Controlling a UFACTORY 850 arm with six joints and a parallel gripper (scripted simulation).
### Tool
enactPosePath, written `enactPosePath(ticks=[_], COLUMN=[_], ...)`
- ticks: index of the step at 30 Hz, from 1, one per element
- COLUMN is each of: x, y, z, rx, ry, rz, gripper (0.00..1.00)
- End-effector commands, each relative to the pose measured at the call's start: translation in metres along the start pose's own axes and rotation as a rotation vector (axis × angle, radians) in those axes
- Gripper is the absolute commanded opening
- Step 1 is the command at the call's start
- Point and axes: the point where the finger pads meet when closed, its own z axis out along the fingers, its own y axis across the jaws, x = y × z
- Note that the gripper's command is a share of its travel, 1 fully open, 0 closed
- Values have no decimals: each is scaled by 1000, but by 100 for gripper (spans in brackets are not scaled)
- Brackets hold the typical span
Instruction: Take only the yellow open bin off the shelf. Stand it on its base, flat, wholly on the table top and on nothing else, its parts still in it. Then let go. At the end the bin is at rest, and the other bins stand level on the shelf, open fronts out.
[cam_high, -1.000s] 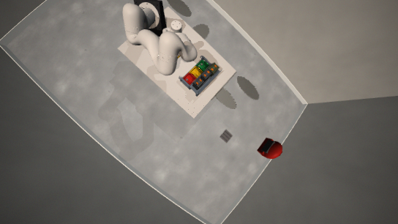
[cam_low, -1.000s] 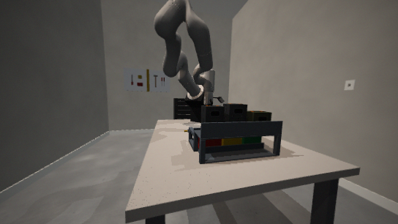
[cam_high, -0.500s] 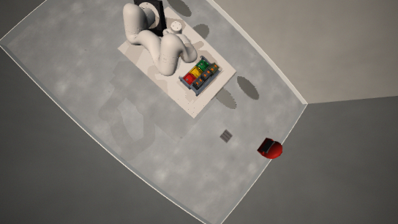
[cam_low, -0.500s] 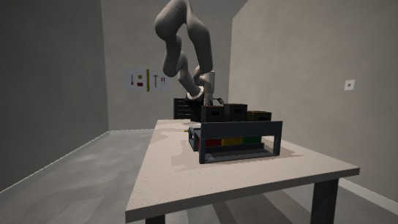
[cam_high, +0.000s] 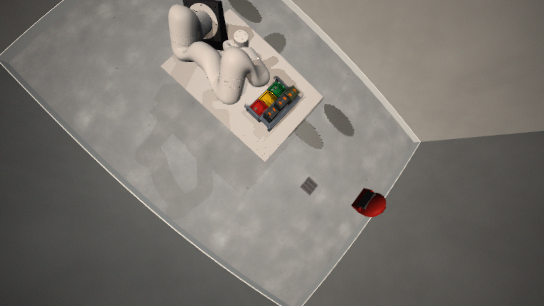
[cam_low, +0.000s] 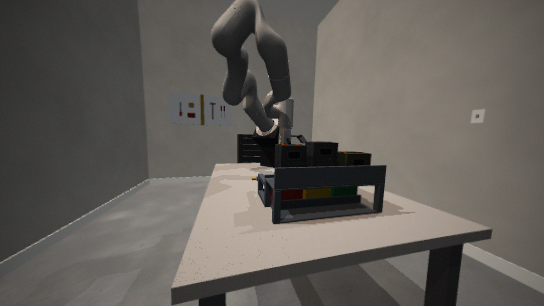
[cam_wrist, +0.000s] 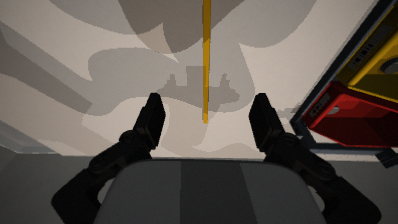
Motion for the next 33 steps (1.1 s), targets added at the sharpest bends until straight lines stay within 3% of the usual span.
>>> enactPosePath(ticks=[1, 22, 27, 33], x=[0, 0, 0, 0], y=[0, 0, 50, 50], z=[0, 2, 3, 3], rx=[0, 0, 0, 0], ry=[0, 0, 0, 0], rz=[0, 0, 0, 0], gripper=[100, 100, 100, 100])
